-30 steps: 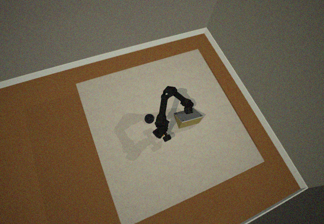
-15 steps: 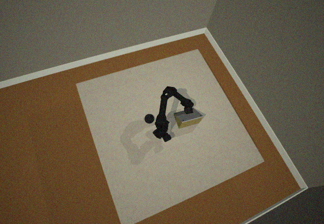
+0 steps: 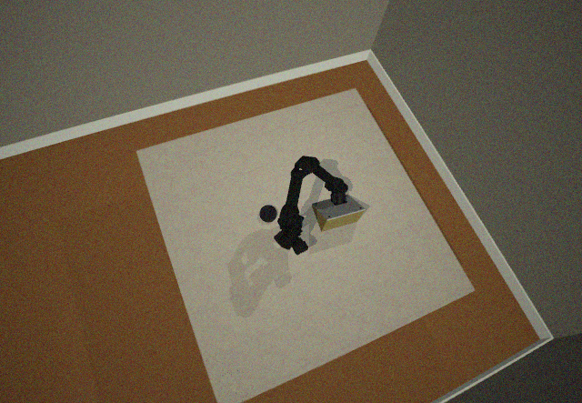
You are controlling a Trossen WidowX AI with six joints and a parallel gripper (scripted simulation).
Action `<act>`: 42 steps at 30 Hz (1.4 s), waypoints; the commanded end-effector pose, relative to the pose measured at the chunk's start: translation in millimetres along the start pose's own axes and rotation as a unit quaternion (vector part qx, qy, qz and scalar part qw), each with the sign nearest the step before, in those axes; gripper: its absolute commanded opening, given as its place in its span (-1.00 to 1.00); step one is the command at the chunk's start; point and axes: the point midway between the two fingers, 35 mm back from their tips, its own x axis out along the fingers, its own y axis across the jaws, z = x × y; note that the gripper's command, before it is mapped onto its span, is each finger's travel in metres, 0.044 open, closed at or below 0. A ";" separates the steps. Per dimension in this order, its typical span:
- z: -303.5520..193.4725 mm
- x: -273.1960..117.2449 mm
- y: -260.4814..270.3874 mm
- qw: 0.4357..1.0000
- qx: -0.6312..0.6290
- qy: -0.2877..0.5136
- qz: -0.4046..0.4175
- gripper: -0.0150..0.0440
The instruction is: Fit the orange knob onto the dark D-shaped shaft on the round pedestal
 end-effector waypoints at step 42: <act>16.6 -88.7 -56.8 1.000 0.000 -0.005 0.011 -0.49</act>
